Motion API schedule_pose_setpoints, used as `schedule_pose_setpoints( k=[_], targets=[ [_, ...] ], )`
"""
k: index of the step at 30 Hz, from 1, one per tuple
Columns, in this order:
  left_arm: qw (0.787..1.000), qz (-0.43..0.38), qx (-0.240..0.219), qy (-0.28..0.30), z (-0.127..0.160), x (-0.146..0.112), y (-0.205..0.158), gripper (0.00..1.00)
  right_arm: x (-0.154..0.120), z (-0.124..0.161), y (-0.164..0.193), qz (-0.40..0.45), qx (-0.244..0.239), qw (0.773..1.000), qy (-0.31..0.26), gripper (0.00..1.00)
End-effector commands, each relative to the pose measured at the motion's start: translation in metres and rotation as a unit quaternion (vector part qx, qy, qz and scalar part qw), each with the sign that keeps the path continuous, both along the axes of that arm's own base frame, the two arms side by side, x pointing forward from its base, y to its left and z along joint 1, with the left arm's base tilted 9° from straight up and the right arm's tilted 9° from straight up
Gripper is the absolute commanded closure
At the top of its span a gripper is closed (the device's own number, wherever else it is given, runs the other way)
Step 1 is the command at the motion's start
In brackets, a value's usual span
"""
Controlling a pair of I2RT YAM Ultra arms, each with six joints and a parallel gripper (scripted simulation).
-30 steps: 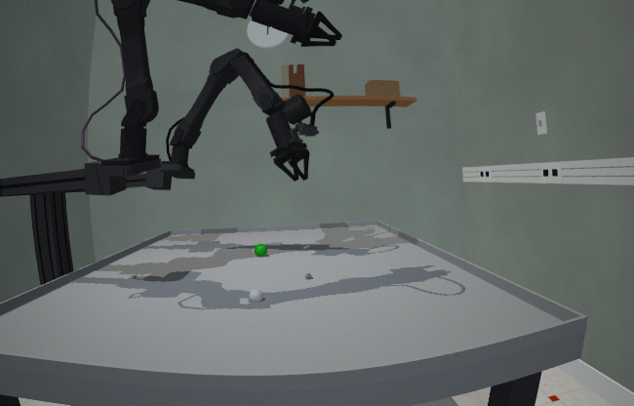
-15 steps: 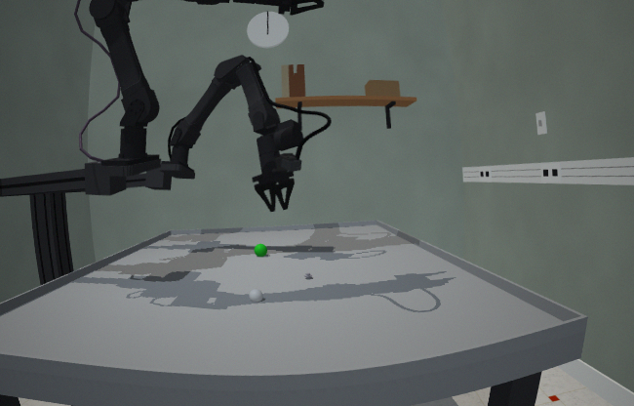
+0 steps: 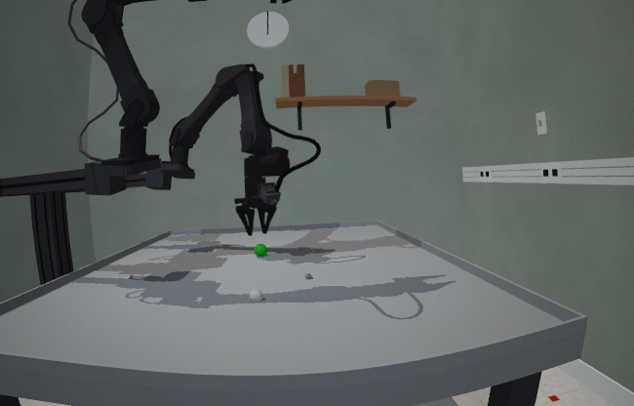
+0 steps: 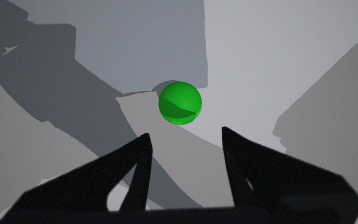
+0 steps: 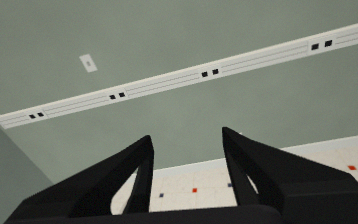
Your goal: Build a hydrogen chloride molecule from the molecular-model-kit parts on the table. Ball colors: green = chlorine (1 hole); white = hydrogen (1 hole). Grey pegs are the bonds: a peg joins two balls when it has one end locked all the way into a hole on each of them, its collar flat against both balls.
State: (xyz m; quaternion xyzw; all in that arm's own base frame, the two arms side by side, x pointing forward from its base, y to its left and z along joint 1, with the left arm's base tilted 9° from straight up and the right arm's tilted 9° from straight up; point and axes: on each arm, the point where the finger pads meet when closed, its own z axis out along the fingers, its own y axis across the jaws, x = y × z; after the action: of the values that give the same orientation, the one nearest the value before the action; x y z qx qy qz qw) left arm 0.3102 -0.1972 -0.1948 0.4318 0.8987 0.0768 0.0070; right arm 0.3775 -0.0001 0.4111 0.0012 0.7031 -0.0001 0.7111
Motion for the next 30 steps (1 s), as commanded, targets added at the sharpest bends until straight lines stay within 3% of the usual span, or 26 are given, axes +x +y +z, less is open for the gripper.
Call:
schedule_pose_setpoints(
  k=[1,4,7,13,30],
  targets=[
    [0.999,0.004,-0.013,-0.033,0.014,0.024,-0.014,0.5,-0.007,0.021,0.007,0.012,-0.006,0.999,-0.031,0.51],
    [0.999,0.009,-0.026,-0.037,0.018,0.027,-0.016,0.5,-0.002,0.023,0.009,0.014,-0.006,0.999,-0.029,0.51],
    [1.0,0.001,-0.013,-0.01,0.007,0.005,-0.012,0.5,0.003,0.02,0.007,0.01,-0.006,1.0,-0.021,0.51],
    [0.999,0.003,-0.025,-0.026,-0.006,0.023,-0.012,0.5,-0.004,0.026,0.008,0.01,-0.006,1.0,-0.028,0.51],
    [1.0,0.003,-0.021,-0.021,-0.033,0.022,-0.005,0.5,-0.006,0.028,0.008,0.01,-0.006,0.999,-0.031,0.51]
  ],
)
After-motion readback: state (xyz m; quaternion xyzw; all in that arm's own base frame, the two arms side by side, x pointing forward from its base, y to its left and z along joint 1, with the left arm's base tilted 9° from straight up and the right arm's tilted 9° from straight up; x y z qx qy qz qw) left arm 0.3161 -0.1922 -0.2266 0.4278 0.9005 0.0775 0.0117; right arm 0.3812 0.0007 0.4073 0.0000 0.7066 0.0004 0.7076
